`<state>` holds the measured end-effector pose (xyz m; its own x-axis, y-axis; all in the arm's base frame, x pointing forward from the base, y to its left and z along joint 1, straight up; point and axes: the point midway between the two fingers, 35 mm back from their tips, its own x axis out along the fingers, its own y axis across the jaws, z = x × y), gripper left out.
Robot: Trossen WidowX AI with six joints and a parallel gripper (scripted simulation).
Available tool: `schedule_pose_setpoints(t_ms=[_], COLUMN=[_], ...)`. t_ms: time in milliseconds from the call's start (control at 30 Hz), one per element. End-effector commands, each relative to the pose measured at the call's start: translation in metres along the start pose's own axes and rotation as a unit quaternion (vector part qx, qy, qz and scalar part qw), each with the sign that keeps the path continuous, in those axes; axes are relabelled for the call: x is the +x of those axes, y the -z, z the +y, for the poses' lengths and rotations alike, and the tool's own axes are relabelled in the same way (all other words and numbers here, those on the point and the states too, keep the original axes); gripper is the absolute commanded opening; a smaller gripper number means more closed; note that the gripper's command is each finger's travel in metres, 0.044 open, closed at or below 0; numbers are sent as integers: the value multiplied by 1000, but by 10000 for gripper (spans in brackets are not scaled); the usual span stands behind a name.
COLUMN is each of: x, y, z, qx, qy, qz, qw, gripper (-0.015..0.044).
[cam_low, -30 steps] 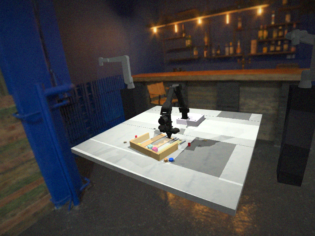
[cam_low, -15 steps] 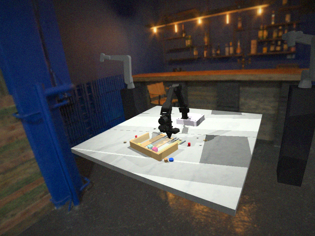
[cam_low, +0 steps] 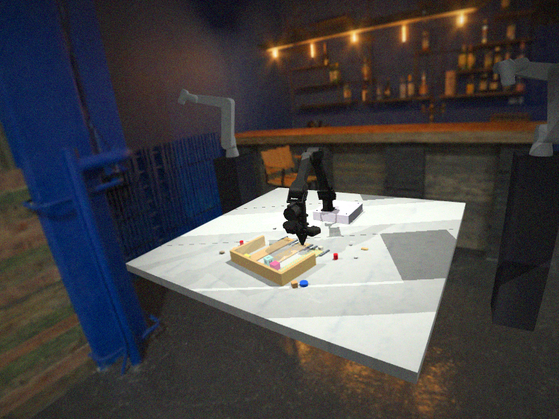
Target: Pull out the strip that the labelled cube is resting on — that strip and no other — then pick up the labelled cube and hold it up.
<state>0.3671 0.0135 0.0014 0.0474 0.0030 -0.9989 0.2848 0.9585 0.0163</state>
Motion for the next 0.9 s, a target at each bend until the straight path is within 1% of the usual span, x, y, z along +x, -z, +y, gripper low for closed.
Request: schedule_pose_setpoints(t_ms=[0,867], x=[4,5], y=[10,50], z=[-1,-1], qx=[1,1], qy=[3,3], qz=[7,9], qw=[1000,1000], gripper=[0,0])
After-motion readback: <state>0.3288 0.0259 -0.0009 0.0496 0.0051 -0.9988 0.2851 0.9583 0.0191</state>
